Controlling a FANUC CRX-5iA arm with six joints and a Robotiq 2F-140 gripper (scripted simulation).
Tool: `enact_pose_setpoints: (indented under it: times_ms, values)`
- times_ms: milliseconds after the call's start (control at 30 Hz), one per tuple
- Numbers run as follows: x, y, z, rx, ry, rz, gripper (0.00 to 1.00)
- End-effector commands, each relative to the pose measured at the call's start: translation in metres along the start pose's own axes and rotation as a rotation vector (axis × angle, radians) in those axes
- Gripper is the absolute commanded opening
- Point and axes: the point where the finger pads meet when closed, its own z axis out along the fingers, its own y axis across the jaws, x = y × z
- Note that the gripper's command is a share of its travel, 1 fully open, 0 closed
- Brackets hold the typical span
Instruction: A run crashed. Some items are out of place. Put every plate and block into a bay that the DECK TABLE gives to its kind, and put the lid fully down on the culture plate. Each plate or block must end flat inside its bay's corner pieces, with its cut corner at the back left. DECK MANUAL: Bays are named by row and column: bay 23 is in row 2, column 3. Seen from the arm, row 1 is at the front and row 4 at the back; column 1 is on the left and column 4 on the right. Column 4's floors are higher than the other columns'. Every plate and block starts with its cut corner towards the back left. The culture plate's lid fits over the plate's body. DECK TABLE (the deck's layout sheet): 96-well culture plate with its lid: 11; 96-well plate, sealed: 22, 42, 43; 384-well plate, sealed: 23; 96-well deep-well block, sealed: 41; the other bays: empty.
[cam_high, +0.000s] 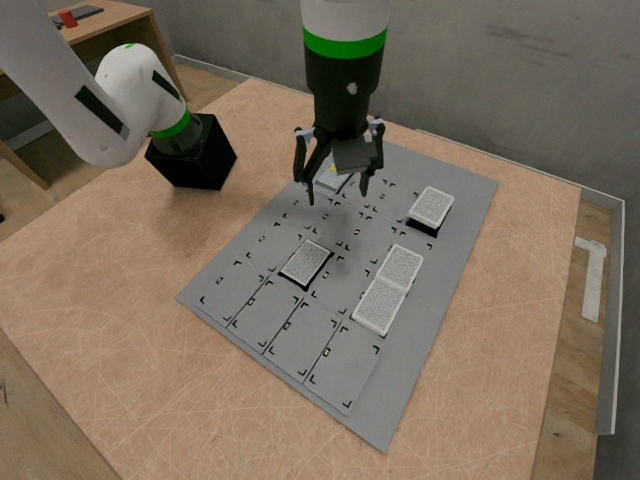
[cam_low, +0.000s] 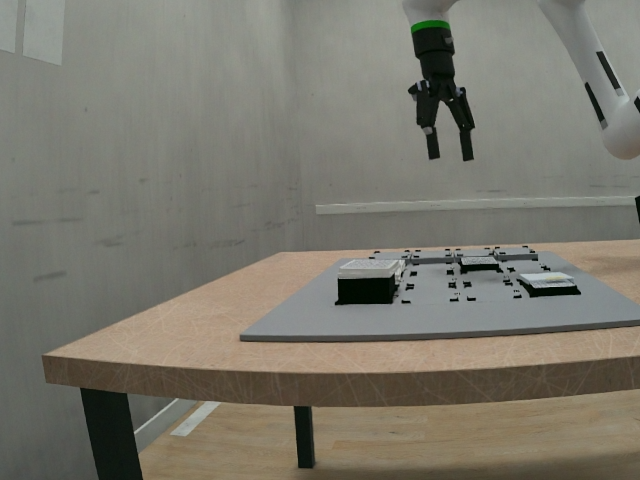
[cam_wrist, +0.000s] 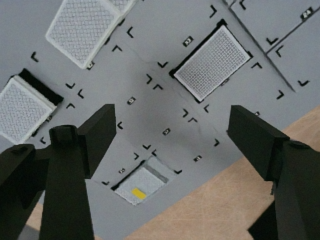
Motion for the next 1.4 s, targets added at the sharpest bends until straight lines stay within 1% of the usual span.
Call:
enact_pose_setpoints:
  times_ms: [0,33,100,133,267,333,433,467,533,567,633,667,733,767,833,900,967,1000,1367]
  values:
    - [0.001,-0.004,0.019,-0.006,0.032,0.139,0.70]
    - [0.002,-0.004,0.020,-0.006,0.033,0.145,0.70]
    - [0.002,-0.006,0.030,-0.007,0.044,0.211,0.70]
    - [0.002,-0.006,0.031,-0.007,0.045,0.215,0.70]
    - [0.001,-0.008,0.046,-0.006,0.062,0.318,0.70]
    - [0.001,-0.008,0.046,-0.006,0.062,0.318,0.70]
    - [0.000,-0.010,0.061,-0.002,0.079,0.417,0.70]
    - [0.000,-0.010,0.062,-0.002,0.079,0.422,0.70]
    - [0.000,-0.012,0.072,0.001,0.090,0.488,0.70]
    - [-0.001,-0.012,0.072,0.001,0.090,0.490,0.70]
    - [-0.002,-0.013,0.082,0.006,0.100,0.556,0.70]
    - [-0.002,-0.013,0.082,0.006,0.100,0.557,0.70]
    - [-0.003,-0.014,0.092,0.012,0.109,0.623,0.70]
    - [-0.003,-0.014,0.093,0.012,0.109,0.623,0.70]
    - [-0.005,-0.015,0.102,0.018,0.117,0.689,0.70]
    - [-0.005,-0.015,0.102,0.018,0.117,0.689,0.70]
    - [-0.007,-0.016,0.110,0.026,0.125,0.754,0.70]
    - [-0.007,-0.016,0.113,0.026,0.125,0.754,0.70]
    - [-0.007,-0.016,0.113,0.026,0.125,0.754,0.70]
